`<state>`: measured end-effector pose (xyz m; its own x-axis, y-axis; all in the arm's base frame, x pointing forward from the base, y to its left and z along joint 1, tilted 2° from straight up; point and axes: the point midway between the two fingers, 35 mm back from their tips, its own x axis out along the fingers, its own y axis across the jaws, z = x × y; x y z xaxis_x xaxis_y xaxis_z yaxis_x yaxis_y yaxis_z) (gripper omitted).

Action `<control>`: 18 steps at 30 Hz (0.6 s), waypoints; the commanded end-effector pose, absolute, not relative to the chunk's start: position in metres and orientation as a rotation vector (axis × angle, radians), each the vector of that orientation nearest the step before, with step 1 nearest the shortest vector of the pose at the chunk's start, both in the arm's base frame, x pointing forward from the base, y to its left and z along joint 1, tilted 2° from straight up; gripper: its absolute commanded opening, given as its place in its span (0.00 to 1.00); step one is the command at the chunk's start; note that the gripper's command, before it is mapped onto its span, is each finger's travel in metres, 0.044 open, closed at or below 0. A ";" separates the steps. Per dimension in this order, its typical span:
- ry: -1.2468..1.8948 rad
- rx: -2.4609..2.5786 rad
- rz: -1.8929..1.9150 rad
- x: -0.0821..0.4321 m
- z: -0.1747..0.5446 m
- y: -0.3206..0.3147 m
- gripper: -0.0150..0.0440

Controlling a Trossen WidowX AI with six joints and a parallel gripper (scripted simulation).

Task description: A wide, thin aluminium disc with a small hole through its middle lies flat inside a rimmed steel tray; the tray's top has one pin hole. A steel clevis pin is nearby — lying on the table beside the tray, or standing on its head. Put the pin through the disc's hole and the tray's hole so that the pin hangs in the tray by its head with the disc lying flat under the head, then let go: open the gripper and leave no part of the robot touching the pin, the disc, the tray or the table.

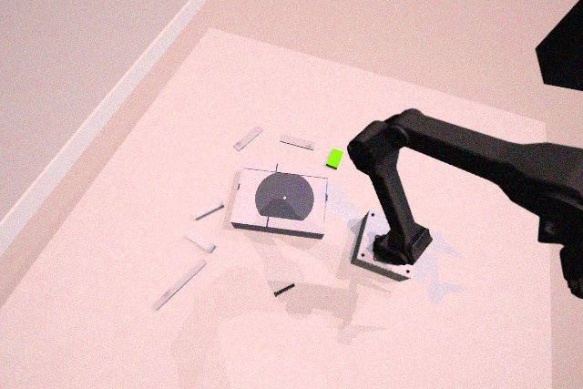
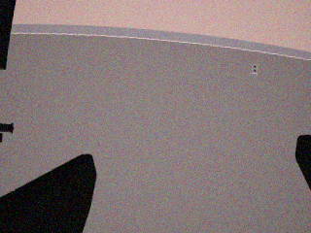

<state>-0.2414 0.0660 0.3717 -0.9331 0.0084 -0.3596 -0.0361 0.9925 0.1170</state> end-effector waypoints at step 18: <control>1.938 0.400 0.704 -0.118 0.247 0.286 0.53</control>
<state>-0.1531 0.2627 0.2710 -0.5582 0.5223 -0.6447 0.0266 0.7879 0.6153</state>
